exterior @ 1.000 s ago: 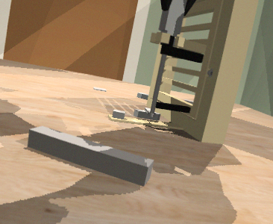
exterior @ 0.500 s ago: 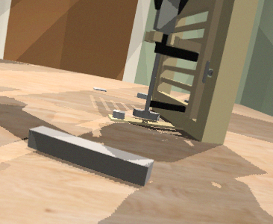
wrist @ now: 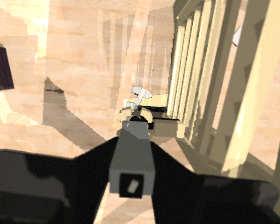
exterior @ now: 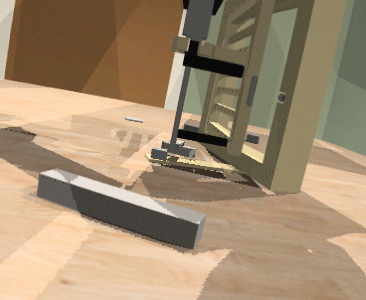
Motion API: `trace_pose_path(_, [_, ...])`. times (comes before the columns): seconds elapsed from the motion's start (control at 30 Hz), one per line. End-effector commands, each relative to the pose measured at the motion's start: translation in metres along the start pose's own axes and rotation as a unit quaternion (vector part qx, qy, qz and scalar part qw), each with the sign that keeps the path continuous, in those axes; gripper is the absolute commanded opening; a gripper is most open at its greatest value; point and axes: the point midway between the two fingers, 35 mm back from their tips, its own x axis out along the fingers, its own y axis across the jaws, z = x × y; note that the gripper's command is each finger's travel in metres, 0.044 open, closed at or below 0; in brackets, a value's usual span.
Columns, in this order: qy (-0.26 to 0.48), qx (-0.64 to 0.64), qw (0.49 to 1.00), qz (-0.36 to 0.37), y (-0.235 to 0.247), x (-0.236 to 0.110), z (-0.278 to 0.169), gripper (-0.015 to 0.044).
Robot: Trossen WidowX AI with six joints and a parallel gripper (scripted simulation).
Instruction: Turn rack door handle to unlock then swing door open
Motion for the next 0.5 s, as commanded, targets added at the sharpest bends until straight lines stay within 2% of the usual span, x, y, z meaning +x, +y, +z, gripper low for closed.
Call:
trace_pose_path(0.0, [-0.006,0.047,0.999,-0.004,0.005,0.000,0.003,0.0019])
trace_pose_path(0.47, [-0.006,0.153,0.988,-0.003,0.032,0.000,0.013,0.0019])
